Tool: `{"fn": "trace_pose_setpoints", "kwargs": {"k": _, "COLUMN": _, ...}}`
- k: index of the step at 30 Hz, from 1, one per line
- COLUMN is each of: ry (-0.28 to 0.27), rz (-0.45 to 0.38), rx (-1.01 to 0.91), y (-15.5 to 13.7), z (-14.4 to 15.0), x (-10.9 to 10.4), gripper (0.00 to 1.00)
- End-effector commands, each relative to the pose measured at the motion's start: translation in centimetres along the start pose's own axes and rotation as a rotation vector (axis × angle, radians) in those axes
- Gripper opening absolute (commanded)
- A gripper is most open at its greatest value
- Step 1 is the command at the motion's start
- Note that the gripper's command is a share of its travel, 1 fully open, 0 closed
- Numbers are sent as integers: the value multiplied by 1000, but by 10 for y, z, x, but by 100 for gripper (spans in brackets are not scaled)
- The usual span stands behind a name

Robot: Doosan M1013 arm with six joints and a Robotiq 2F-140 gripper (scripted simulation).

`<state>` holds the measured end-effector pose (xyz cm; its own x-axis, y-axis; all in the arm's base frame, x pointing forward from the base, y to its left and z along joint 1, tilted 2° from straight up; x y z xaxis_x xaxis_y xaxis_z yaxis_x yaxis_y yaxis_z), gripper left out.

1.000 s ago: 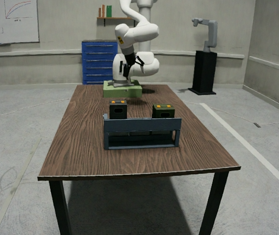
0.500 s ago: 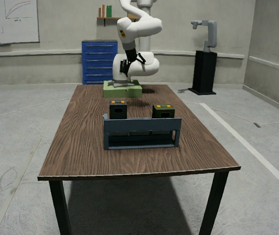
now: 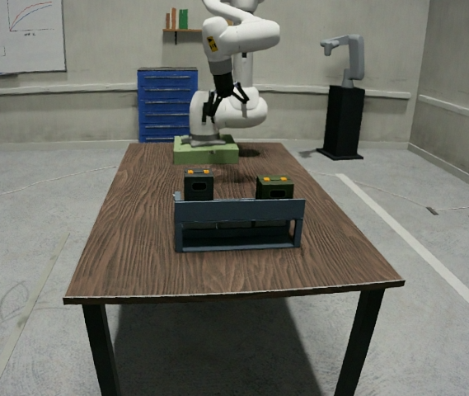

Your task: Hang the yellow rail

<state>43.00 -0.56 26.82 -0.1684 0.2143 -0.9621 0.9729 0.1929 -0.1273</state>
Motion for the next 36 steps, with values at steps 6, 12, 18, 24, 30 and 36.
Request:
{"fn": "trace_pose_setpoints", "kwargs": {"k": 6, "ry": -64, "rz": 19, "rx": 61, "y": 51, "z": 6, "x": -41, "gripper": 100}}
{"fn": "trace_pose_setpoints", "kwargs": {"k": 12, "ry": -64, "rz": 19, "rx": 61, "y": 51, "z": 6, "x": -41, "gripper": 100}}
{"fn": "trace_pose_setpoints", "kwargs": {"k": 18, "ry": -154, "rz": 86, "rx": 164, "y": 130, "z": 7, "x": -107, "gripper": 100}}
{"fn": "trace_pose_setpoints", "kwargs": {"k": 24, "ry": -154, "rz": 86, "rx": 164, "y": 130, "z": 7, "x": -107, "gripper": 100}}
{"fn": "trace_pose_setpoints", "kwargs": {"k": 30, "ry": -165, "rz": 101, "rx": 178, "y": 143, "z": 6, "x": -117, "gripper": 100}}
{"fn": "trace_pose_setpoints", "kwargs": {"k": 36, "ry": -225, "rz": 161, "rx": 266, "y": 198, "z": -3, "x": -165, "gripper": 100}}
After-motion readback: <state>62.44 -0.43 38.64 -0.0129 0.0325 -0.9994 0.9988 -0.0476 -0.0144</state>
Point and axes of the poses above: the point where the finger pads meet when closed, its own x axis out along the fingers, its own z axis across the jaws, y = z × x, the point moved 8 cm from there along -x, back along the fingers, and after that the axes turned 5 degrees about x, right-handed, at the moved point
